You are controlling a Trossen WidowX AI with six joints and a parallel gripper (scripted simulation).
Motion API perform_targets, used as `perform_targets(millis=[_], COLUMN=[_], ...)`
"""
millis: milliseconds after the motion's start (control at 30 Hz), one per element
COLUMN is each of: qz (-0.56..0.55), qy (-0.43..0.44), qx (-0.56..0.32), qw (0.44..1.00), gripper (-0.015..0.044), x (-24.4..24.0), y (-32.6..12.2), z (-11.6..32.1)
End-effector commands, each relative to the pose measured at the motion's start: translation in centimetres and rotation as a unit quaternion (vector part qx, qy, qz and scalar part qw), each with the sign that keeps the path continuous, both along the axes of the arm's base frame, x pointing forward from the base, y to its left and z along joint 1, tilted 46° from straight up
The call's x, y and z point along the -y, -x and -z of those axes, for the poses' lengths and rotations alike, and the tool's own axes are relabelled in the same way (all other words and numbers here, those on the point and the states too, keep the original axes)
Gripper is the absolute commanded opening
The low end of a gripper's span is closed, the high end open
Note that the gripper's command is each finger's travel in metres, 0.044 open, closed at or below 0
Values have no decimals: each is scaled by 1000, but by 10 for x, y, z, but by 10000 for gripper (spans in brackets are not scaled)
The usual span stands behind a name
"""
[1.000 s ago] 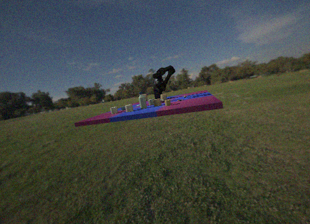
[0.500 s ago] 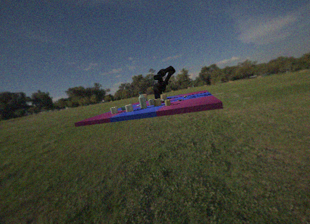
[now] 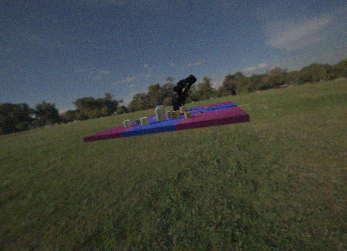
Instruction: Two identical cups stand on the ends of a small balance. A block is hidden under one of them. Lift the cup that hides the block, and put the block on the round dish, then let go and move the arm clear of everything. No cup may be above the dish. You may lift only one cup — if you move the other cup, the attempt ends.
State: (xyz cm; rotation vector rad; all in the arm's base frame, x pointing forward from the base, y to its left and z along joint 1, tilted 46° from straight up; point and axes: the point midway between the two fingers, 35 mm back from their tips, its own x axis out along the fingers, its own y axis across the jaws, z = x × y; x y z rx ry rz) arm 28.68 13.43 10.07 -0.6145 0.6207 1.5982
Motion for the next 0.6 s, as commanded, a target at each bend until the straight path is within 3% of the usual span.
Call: perform_targets(millis=[0,567], qz=[0,0], qy=[-2,-3], qx=[-4,-5], qw=[1000,1000], gripper=[440,440], x=[-6,-25], y=[2,7], z=[6,24])
